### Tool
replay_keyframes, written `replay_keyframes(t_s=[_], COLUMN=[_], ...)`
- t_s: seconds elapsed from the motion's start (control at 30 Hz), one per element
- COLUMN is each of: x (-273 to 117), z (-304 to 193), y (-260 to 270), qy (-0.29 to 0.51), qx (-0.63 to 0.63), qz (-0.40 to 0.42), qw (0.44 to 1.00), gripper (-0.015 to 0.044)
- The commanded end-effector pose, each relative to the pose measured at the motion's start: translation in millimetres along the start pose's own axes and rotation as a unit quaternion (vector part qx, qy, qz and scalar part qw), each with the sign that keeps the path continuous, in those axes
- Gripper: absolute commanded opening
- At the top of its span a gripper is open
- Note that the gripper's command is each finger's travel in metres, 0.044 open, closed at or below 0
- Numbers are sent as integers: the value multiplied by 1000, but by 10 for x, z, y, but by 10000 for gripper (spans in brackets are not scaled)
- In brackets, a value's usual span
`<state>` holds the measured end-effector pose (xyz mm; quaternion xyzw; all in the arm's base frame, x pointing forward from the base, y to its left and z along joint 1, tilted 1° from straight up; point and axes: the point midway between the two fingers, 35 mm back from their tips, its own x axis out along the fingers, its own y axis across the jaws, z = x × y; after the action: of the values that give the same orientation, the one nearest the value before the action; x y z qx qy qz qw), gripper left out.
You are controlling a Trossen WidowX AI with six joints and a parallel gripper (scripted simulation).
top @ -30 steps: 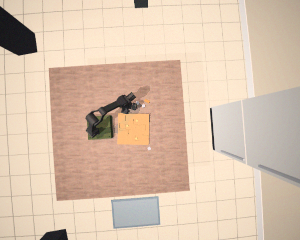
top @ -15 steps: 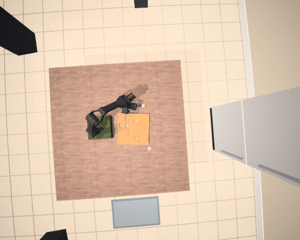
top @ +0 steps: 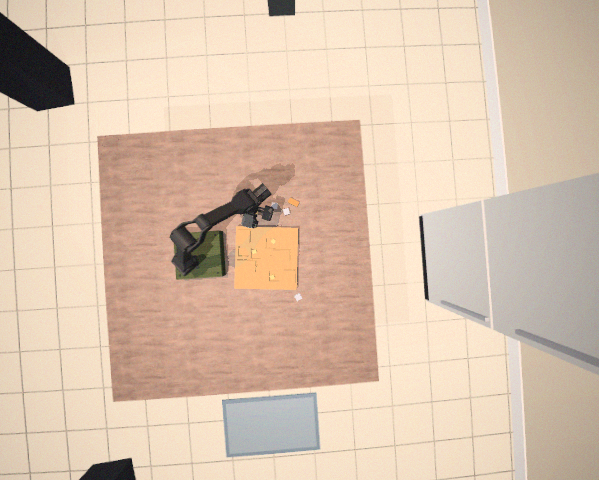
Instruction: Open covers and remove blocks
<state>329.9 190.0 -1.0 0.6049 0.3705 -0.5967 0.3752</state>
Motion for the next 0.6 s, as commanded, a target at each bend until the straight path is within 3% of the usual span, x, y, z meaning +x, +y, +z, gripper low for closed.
replay_keyframes(t_s=[0.0,0.57], x=[-173,-635], z=[-28,1], y=[21,4], qy=[7,4], qx=[1,3], qz=[5,5], qw=[1000,1000], gripper=[440,440])
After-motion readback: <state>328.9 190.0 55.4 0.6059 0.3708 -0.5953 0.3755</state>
